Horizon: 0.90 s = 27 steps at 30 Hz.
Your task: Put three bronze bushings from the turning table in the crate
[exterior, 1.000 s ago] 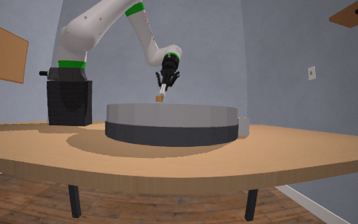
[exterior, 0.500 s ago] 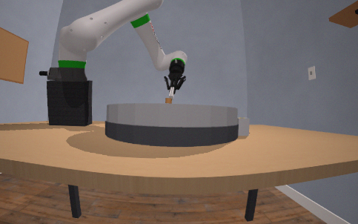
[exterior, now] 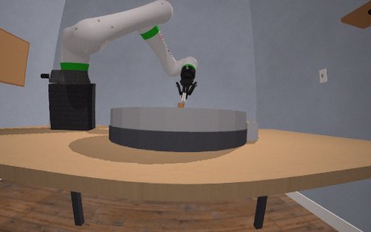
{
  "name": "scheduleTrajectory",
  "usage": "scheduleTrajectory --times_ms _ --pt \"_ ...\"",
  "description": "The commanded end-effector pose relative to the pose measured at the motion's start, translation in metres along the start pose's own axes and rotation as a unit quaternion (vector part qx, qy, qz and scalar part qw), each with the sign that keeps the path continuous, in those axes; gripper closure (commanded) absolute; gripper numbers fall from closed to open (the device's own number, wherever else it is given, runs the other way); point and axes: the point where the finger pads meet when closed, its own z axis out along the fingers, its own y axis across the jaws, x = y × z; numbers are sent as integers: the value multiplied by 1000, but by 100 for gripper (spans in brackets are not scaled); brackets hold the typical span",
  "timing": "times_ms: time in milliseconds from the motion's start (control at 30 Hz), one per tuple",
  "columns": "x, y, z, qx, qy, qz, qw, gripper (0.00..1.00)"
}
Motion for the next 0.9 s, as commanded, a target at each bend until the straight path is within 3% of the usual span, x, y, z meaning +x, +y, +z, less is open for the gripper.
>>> scheduleTrajectory --times_ms 0,867 --pt "8 3 -7 2 -2 0 1000 100" --pt "12 4 -10 2 -2 0 1000 100"
